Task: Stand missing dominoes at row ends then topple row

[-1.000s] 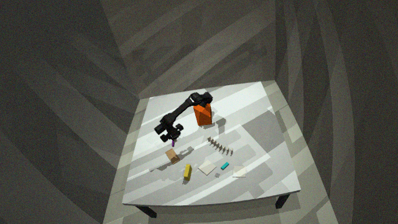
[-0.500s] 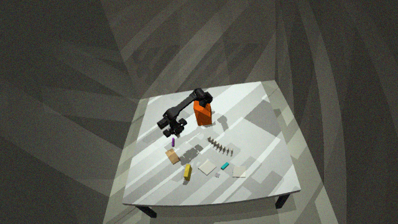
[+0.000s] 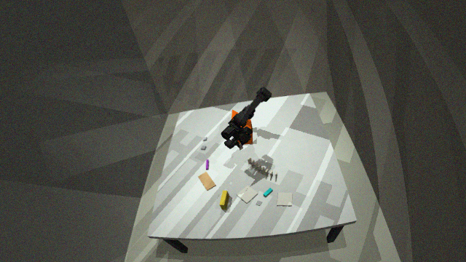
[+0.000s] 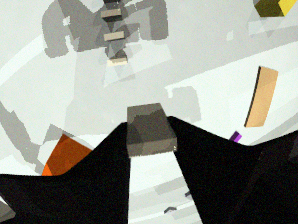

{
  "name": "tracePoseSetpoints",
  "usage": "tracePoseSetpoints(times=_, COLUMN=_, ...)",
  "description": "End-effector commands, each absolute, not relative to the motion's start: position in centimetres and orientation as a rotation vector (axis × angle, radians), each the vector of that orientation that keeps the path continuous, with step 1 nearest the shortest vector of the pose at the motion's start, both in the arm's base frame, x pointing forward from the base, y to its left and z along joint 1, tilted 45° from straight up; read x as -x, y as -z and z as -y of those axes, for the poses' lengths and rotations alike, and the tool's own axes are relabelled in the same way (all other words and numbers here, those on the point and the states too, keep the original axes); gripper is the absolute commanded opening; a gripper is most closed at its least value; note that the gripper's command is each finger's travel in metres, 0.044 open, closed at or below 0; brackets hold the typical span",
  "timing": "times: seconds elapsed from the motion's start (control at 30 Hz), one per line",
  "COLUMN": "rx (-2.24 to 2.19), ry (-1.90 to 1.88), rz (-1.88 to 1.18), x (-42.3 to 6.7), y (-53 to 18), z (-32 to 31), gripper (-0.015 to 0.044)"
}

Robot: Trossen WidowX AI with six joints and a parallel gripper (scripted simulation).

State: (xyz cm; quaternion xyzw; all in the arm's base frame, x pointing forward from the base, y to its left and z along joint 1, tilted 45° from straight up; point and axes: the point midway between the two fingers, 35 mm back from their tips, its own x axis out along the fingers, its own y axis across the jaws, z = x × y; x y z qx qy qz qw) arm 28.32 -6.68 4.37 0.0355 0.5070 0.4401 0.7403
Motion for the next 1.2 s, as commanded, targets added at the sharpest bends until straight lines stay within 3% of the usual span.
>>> tracePoseSetpoints(times=0.0, rx=-0.093, ry=-0.964, rz=-1.113, x=-26.7, y=-5.0, z=4.7, gripper=0.0107)
tracePoseSetpoints(times=1.17, rx=-0.097, ry=-0.967, rz=-1.110, x=-28.0, y=4.3, z=-4.6, gripper=0.0107)
